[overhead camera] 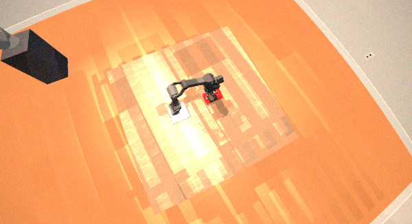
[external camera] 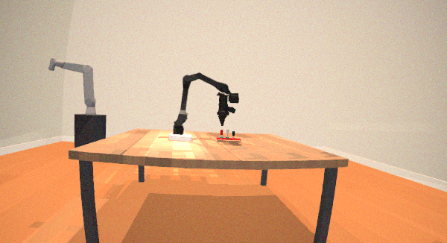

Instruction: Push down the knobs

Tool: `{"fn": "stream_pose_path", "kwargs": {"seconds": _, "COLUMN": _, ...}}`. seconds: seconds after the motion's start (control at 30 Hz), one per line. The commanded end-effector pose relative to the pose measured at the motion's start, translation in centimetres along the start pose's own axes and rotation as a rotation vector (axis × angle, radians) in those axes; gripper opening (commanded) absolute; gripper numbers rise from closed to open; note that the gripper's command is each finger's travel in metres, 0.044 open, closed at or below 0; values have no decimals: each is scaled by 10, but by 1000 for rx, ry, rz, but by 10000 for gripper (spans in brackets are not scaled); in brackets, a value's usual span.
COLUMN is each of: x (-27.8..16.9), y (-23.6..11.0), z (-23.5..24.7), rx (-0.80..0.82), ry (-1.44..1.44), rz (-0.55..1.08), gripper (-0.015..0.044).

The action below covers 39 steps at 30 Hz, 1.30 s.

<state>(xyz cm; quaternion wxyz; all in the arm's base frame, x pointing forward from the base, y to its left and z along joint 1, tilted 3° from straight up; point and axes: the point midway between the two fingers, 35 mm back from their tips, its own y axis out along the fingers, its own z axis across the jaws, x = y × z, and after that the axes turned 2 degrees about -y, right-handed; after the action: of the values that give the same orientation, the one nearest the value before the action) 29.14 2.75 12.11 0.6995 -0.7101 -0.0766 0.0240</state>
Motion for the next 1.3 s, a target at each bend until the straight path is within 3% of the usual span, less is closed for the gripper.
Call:
{"fn": "stream_pose_path", "kwargs": {"seconds": 0.0, "x": -2, "y": 5, "z": 1, "rx": 3, "ry": 4, "rz": 7, "gripper": 0}}
{"fn": "stream_pose_path", "kwargs": {"seconds": 0.37, "x": -2, "y": 22, "z": 1, "rx": 3, "ry": 4, "rz": 7, "gripper": 0}}
{"fn": "stream_pose_path", "kwargs": {"seconds": 1.27, "x": -2, "y": 26, "z": 1, "rx": 3, "ry": 4, "rz": 7, "gripper": 0}}
